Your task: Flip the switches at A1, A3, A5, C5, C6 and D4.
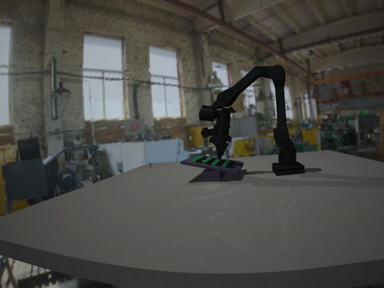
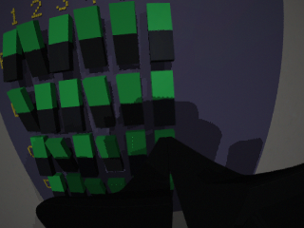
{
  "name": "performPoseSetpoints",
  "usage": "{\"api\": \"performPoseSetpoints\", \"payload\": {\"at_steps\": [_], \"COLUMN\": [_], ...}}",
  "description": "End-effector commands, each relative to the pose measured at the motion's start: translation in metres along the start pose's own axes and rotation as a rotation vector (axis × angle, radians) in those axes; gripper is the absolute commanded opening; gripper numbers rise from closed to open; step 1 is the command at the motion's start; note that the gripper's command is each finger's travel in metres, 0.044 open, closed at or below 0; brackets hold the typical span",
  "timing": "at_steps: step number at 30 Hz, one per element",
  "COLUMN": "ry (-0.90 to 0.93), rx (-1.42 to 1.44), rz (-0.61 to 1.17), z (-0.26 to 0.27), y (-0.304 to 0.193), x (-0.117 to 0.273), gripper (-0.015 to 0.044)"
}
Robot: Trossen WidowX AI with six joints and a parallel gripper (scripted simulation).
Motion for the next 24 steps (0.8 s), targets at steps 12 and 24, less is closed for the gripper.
{"api": "performPoseSetpoints", "payload": {"at_steps": [12, 24], "ry": [-0.002, 0.002], "rx": [0.002, 0.002], "rz": [-0.019, -0.023], "z": [0.0, 0.044], "y": [-0.001, -0.035], "x": [0.049, 0.062], "gripper": [0.0, 0.0]}}
Point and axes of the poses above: the point midway between the two fingers, 35 mm back from their tips, its own x axis back along the fingers, its own z axis across the jaws, y = z × x, the point moved 1 cm from there along x, back along the fingers, and after that the axes turned 8 degrees about x, right-handed, at the moved point
